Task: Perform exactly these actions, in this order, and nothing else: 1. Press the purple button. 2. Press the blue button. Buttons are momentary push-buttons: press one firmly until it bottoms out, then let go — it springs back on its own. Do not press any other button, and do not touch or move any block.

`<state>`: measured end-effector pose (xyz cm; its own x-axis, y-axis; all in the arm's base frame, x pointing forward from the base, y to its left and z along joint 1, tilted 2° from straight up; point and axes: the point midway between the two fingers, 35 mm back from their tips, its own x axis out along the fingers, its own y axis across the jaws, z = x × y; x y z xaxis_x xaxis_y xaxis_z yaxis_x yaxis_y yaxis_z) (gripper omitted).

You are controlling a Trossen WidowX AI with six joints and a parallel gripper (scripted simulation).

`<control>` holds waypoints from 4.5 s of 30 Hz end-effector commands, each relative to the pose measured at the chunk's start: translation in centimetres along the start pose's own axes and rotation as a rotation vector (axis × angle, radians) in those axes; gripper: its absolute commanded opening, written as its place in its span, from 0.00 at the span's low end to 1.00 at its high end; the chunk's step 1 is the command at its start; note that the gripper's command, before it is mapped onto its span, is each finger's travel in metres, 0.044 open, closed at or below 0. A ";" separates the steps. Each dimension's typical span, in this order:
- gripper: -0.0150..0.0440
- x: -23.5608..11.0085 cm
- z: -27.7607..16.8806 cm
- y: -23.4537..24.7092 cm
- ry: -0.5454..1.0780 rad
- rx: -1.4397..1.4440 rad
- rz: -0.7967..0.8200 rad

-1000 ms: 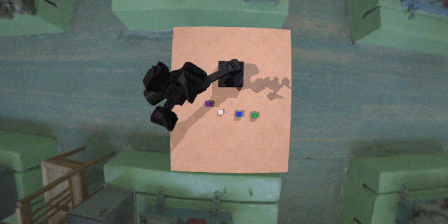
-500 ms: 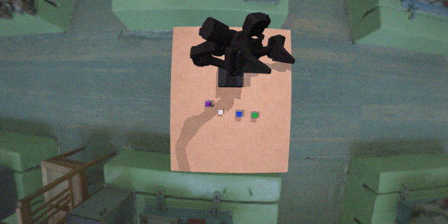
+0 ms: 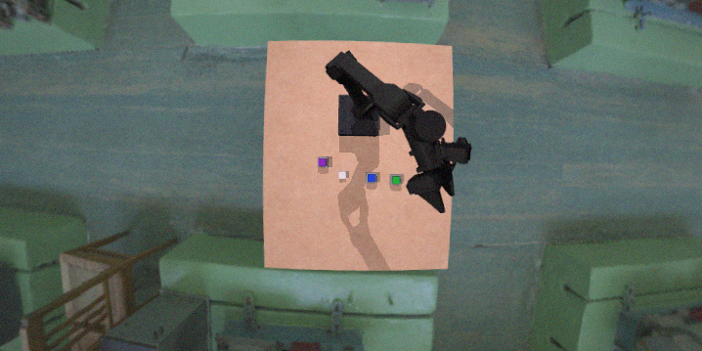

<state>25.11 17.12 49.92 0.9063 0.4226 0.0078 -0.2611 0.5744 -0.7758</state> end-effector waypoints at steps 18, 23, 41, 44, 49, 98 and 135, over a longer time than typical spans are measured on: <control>0.93 -1.7 -38.3 6.6 1.136 0.375 0.253; 0.93 -8.3 -44.9 9.1 1.383 0.628 0.290; 0.62 -16.6 -53.2 17.7 1.613 0.993 0.314; 0.49 -16.6 -53.2 17.7 1.613 0.993 0.314; 0.29 -16.6 -53.2 17.7 1.613 0.993 0.314; 0.29 -16.5 -55.5 20.2 1.614 0.993 0.314; 0.29 -2.2 -38.3 22.2 1.591 1.015 0.325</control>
<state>29.64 -1.68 8.65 0.0641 -0.0139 -0.9978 0.0042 0.9999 -0.0137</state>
